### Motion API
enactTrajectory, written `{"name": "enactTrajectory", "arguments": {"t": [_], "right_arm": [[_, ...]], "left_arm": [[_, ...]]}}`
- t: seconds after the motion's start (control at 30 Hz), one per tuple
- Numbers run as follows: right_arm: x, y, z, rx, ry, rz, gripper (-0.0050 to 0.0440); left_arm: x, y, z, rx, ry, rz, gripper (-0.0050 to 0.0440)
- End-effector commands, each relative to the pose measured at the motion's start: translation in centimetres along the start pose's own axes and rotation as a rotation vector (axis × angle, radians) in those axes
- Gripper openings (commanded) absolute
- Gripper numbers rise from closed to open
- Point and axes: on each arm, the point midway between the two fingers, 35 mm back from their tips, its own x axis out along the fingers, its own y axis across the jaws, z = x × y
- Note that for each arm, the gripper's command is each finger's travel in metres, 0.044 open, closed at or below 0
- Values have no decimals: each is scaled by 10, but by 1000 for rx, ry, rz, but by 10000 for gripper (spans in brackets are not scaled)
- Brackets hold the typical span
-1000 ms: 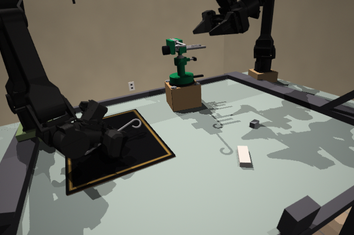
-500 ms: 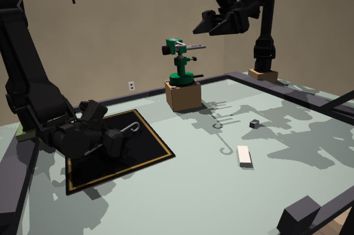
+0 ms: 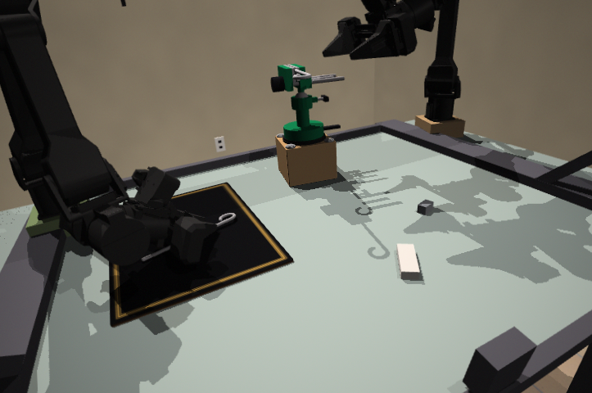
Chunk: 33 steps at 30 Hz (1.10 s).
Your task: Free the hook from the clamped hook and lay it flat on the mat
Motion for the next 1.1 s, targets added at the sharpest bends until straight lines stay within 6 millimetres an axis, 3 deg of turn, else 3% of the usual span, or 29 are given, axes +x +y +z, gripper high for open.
{"name": "enactTrajectory", "arguments": {"t": [0.0, 0.17, 0.23, 0.33, 0.87, 1.07], "right_arm": [[-4, 0, 9, 15, -21, 3, 440], [-4, 0, 9, 15, -21, 3, 440], [-4, 0, 9, 15, -21, 3, 440], [-4, 0, 9, 15, -21, 3, 440], [-4, 0, 9, 15, -21, 3, 440], [-4, 0, 9, 15, -21, 3, 440]], "left_arm": [[-2, -3, 4, -18, -1, -8, 266], [-2, -3, 4, -18, -1, -8, 386], [-2, -3, 4, -18, -1, -8, 386], [-2, -3, 4, -18, -1, -8, 440], [-2, -3, 5, -18, -2, -8, 440], [-12, -3, 26, -21, -4, -8, 440]]}}
